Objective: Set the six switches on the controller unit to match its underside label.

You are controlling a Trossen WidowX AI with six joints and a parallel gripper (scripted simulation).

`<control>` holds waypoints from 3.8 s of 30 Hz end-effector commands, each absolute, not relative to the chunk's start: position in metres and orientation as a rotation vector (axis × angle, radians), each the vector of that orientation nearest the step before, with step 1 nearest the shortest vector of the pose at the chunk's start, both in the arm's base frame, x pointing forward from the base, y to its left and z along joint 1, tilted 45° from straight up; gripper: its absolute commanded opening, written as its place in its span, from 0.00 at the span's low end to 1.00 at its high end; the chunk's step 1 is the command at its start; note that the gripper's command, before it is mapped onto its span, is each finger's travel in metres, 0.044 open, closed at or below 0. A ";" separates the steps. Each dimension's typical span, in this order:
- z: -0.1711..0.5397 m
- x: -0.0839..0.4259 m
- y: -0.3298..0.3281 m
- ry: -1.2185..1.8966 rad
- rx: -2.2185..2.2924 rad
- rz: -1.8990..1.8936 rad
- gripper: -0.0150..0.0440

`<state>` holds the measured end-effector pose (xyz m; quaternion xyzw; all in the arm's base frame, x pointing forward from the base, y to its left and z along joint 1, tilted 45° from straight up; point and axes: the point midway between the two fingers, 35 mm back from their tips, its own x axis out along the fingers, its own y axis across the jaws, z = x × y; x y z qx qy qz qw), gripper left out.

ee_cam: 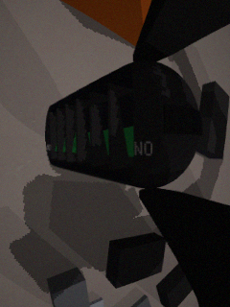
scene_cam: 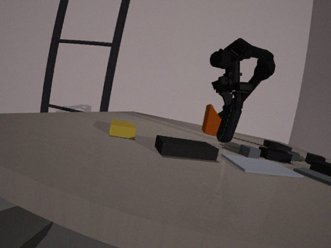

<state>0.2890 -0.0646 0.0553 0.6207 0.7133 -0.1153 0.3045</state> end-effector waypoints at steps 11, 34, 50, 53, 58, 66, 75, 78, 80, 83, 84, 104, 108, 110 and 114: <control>0.042 0.293 -0.070 1.877 1.614 -0.337 0.83; 0.030 0.298 -0.080 1.835 1.589 -0.378 0.83; 0.020 0.301 -0.087 1.806 1.571 -0.406 0.83; 0.018 0.302 -0.088 1.800 1.567 -0.411 0.83; 0.015 0.303 -0.090 1.791 1.561 -0.420 0.83; 0.010 0.305 -0.092 1.775 1.552 -0.434 0.83; 0.005 0.307 -0.095 1.758 1.541 -0.450 0.83; 0.003 0.307 -0.096 1.757 1.540 -0.451 0.83; 0.001 0.308 -0.097 1.756 1.540 -0.451 0.83; -0.001 0.308 -0.098 1.756 1.540 -0.451 0.83; -0.001 0.309 -0.098 1.756 1.540 -0.451 0.83; -0.016 0.313 -0.103 1.756 1.540 -0.451 0.83; -0.019 0.314 -0.104 1.756 1.540 -0.451 0.83; -0.020 0.314 -0.104 1.755 1.540 -0.451 0.83; -0.023 0.315 -0.105 1.755 1.540 -0.451 0.83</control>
